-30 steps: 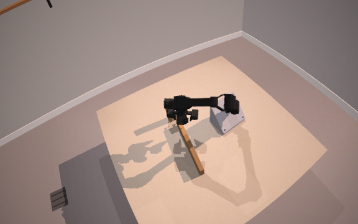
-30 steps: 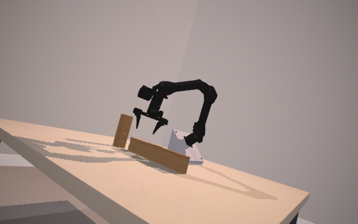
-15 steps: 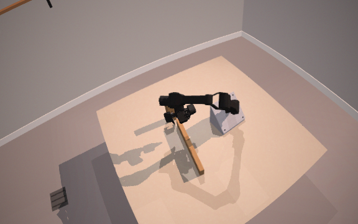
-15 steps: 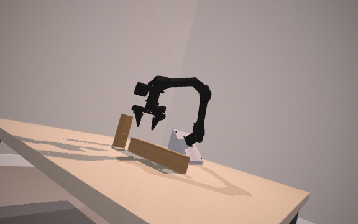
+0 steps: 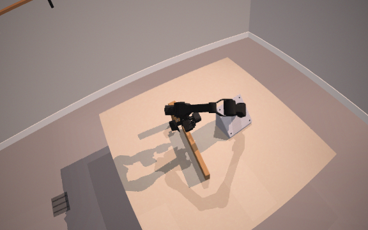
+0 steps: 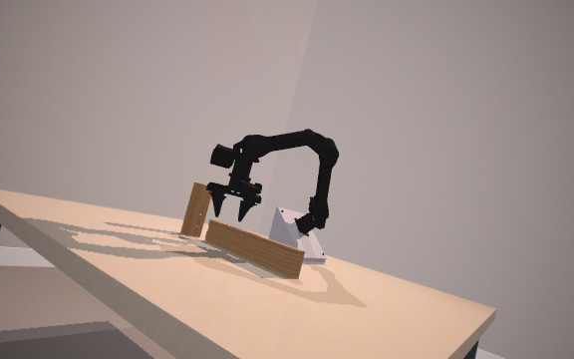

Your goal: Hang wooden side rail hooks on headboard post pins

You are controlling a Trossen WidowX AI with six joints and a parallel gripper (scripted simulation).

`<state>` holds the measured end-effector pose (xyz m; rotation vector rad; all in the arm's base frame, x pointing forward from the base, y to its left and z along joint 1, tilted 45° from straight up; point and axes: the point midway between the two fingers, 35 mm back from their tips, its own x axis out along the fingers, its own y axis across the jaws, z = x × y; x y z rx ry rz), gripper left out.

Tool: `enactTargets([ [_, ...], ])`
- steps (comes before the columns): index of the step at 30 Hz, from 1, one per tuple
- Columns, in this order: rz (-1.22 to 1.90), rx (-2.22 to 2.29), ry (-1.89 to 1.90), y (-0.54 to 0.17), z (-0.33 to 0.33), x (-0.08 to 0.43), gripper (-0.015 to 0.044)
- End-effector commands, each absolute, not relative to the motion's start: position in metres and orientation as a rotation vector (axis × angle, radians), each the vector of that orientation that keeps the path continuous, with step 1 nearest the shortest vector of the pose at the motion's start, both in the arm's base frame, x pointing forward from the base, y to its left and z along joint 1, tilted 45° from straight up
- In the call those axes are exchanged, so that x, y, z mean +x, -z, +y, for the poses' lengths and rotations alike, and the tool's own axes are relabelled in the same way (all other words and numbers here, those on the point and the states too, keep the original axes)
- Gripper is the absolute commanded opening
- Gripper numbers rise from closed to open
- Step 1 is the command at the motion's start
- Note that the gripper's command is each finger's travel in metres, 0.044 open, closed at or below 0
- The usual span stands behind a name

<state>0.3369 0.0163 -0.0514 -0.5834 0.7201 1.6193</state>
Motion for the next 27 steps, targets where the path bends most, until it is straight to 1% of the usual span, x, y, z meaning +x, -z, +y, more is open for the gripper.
enactTargets([
  [1, 0.724, -0.572, -1.617, 0.056, 0.020, 0.335, 0.0440],
  [27, 0.724, -0.571, -1.616, 0.086, 0.048, 0.329, 0.0440],
])
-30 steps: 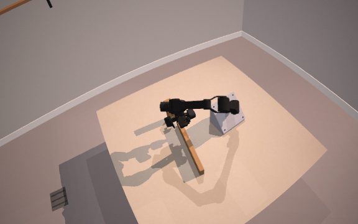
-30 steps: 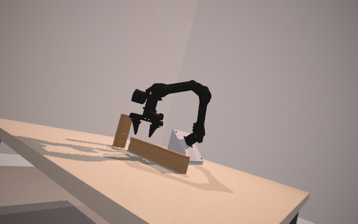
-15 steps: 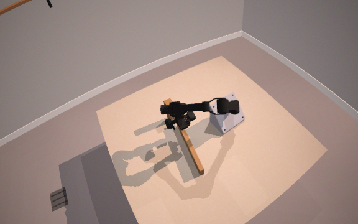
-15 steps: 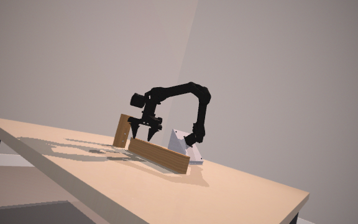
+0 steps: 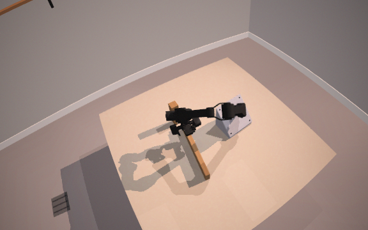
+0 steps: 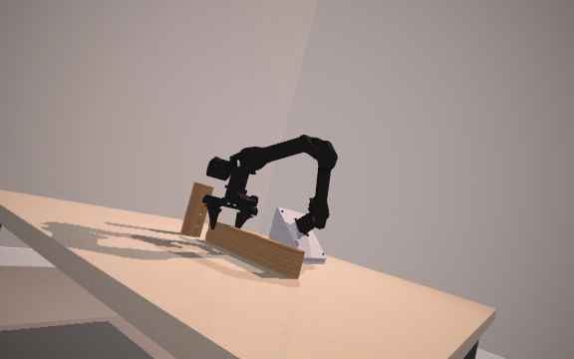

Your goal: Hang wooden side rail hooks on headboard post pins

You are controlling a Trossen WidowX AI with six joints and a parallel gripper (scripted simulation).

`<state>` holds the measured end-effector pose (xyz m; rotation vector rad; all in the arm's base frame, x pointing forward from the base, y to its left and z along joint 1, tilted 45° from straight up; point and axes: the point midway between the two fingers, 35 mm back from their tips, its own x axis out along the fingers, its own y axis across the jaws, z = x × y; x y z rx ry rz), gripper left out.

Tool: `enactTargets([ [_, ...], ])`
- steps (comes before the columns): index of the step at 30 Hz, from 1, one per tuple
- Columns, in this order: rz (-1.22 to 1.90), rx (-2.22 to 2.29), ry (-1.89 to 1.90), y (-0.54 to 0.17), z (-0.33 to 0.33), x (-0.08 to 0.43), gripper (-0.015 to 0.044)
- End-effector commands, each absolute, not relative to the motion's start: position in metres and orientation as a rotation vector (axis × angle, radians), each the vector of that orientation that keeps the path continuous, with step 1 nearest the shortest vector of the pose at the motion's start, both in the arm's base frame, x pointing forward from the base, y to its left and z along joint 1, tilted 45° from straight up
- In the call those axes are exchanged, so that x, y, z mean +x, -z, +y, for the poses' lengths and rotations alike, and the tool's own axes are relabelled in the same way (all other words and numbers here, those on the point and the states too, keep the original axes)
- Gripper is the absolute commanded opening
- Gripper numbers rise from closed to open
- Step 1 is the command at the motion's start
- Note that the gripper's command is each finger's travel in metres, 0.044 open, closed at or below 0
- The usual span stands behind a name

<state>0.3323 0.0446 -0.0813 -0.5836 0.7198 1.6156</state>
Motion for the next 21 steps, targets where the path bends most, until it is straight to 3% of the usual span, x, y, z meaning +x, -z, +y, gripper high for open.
enactTargets([
  [1, 0.724, -0.571, -1.616, 0.087, 0.049, 0.328, 0.0440],
  [16, 0.720, -0.570, -1.618, 0.101, 0.064, 0.324, 0.0440],
  [21, 0.720, -0.570, -1.618, 0.101, 0.064, 0.324, 0.0309],
])
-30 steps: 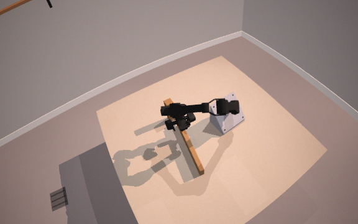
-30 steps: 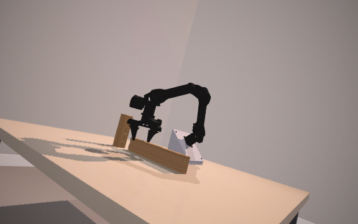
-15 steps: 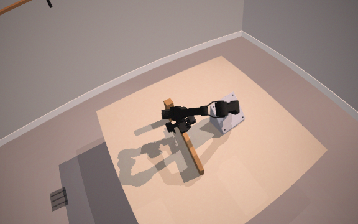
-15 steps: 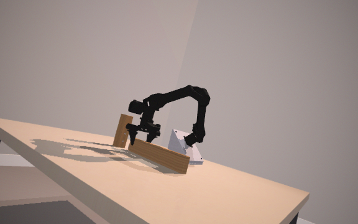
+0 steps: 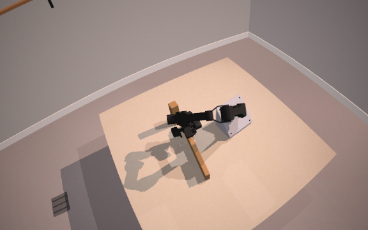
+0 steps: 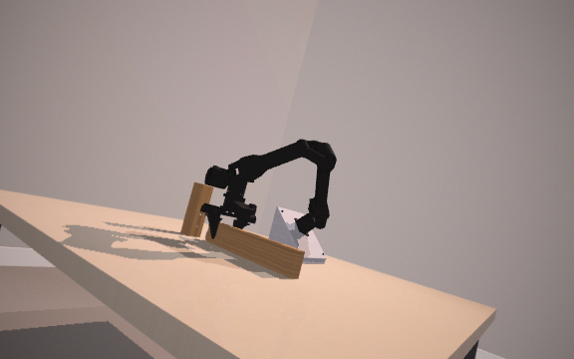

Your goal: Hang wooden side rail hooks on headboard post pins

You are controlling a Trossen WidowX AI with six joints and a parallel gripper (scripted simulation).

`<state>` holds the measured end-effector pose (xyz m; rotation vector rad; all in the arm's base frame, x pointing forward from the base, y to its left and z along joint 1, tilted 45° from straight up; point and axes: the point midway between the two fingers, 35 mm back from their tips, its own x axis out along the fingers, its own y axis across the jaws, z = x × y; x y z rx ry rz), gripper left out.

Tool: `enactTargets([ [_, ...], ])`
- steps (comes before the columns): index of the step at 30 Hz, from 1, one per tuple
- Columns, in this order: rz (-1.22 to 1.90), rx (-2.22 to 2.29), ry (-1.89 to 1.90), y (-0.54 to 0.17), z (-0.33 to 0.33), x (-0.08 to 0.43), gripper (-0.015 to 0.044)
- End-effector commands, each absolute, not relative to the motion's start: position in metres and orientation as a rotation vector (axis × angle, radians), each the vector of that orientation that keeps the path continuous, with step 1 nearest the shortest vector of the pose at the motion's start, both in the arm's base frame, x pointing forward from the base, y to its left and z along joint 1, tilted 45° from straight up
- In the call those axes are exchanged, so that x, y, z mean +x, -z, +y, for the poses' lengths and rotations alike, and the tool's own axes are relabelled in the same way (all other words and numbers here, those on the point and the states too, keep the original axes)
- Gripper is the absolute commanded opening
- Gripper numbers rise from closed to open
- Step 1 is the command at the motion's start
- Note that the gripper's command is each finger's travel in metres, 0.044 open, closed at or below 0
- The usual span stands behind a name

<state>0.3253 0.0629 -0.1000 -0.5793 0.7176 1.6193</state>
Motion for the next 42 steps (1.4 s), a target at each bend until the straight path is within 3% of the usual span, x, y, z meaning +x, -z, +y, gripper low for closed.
enactTargets([
  [1, 0.720, -0.570, -1.618, 0.1008, 0.0635, 0.3237, 0.0282],
  [7, 0.720, -0.570, -1.618, 0.1008, 0.0635, 0.3237, 0.0125],
  [13, 0.720, -0.570, -1.618, 0.1008, 0.0635, 0.3237, 0.0085],
  [16, 0.720, -0.570, -1.618, 0.1008, 0.0635, 0.3237, 0.0006],
  [42, 0.648, -0.637, -1.657, 0.0999, 0.0634, 0.3237, 0.0000],
])
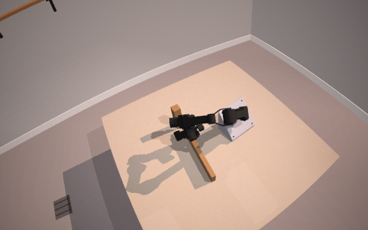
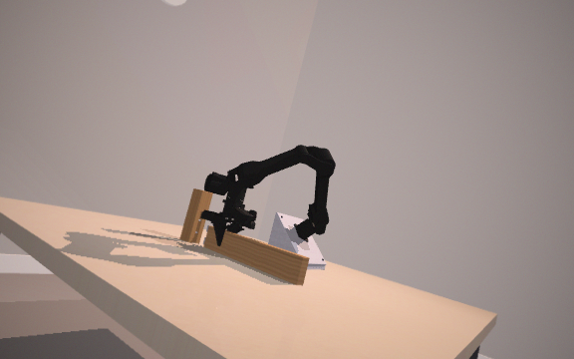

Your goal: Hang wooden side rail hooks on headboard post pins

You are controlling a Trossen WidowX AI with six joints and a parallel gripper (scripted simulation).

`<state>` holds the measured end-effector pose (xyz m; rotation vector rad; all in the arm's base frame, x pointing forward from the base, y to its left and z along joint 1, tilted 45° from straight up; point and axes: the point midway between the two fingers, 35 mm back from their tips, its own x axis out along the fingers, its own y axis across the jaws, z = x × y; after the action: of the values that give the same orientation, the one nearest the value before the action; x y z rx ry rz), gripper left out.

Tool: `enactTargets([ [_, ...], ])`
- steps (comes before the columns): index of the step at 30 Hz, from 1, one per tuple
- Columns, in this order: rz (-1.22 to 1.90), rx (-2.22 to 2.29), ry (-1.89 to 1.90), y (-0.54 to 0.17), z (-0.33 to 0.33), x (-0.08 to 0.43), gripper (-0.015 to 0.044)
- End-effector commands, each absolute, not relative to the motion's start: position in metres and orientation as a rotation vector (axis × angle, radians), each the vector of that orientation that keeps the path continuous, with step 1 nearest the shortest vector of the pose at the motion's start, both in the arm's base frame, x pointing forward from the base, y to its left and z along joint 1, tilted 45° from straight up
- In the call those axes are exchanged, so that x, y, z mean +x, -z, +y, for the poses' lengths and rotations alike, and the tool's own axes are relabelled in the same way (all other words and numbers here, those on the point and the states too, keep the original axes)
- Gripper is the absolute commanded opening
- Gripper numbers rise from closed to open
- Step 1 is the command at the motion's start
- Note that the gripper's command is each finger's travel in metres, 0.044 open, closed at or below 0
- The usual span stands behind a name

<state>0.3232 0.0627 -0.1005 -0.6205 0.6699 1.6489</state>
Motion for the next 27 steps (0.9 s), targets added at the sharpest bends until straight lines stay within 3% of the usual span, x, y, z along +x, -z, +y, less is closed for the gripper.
enactTargets([
  [1, 0.639, -0.644, -1.662, 0.0999, 0.0634, 0.3236, 0.0000],
  [27, 0.573, -0.703, -1.706, 0.1008, 0.0630, 0.3237, 0.0000],
])
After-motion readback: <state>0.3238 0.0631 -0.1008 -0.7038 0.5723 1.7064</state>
